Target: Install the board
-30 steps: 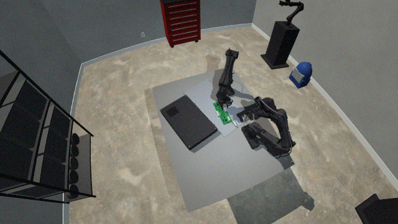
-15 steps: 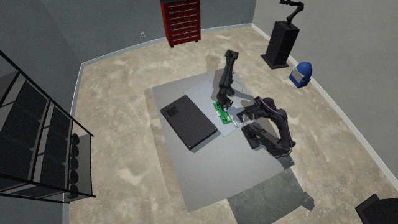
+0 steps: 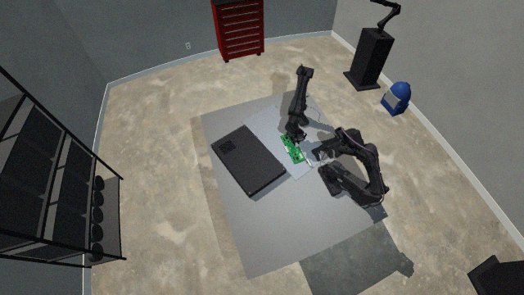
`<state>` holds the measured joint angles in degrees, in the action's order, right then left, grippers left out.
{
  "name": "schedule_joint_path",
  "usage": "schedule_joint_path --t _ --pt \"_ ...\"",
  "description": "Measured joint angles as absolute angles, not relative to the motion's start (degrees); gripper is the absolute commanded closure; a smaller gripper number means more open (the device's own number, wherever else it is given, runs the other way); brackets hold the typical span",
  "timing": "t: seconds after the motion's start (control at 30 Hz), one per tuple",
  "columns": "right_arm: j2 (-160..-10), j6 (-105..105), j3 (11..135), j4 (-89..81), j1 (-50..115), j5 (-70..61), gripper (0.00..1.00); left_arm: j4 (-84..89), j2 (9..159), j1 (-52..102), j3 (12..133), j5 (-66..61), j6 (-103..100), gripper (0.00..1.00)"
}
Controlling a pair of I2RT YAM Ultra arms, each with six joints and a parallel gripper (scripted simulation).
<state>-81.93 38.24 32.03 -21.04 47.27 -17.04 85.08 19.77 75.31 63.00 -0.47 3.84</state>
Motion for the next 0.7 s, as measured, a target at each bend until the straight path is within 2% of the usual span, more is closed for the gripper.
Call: schedule_joint_path --t 0.13,0.17,0.2,0.27,0.33,0.7 --pt "-81.93 38.24 32.03 -21.04 47.27 -17.04 0.82 85.08 19.77 75.31 63.00 -0.47 3.84 0.00" --pt "-81.93 38.24 32.03 -21.04 47.27 -17.04 0.94 85.08 19.77 75.31 63.00 -0.47 3.84 0.00" --pt "-81.93 38.24 32.03 -21.04 47.27 -17.04 1.00 85.08 19.77 75.31 63.00 -0.47 3.84 0.00" --pt "-81.93 38.24 32.03 -21.04 47.27 -17.04 1.00 85.08 19.77 75.31 63.00 -0.47 3.84 0.00" --pt "-81.93 38.24 32.03 -21.04 47.27 -17.04 0.81 85.08 19.77 75.31 63.00 -0.47 3.84 0.00" --pt "-78.32 38.26 35.51 -28.56 47.24 -16.71 0.81 85.08 19.77 75.31 63.00 -0.47 3.84 0.00"
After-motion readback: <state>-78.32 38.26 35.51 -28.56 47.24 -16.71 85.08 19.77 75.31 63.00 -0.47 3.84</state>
